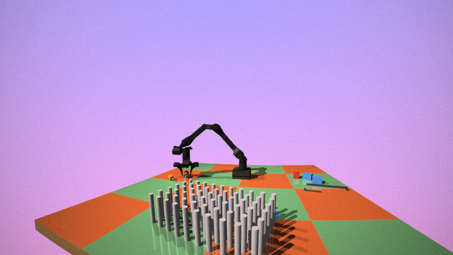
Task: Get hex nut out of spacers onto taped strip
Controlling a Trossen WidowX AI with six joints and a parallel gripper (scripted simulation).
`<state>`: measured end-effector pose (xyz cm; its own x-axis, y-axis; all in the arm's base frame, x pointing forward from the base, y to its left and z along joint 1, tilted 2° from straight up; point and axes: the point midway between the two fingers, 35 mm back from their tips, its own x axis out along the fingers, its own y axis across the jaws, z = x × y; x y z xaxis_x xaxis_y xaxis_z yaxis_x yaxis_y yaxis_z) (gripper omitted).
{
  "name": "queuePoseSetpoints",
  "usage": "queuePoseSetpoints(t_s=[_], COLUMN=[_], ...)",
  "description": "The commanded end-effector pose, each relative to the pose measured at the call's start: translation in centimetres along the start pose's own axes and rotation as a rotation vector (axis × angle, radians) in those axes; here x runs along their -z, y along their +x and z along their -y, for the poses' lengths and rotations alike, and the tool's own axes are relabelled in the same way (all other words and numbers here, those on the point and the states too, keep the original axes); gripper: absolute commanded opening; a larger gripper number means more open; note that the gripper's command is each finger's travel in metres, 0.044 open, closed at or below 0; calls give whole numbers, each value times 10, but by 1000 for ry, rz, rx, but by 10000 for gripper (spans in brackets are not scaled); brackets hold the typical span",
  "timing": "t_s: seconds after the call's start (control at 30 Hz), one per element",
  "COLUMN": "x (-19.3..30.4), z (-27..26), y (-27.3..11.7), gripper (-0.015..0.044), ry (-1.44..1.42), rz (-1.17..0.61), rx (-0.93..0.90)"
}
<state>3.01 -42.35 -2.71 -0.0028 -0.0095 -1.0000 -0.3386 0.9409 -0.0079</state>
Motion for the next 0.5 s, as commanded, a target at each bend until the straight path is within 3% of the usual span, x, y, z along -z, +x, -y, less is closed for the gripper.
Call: queuePoseSetpoints(t_s=[0.0,0.1,0.27,0.47], x=[0,0,0,0], z=[0,0,2,2], y=[0,-3,-67,-70], gripper=[368,440,440,440], ry=[0,0,0,0], rz=[0,0,0,0], rx=[0,0,0,0])
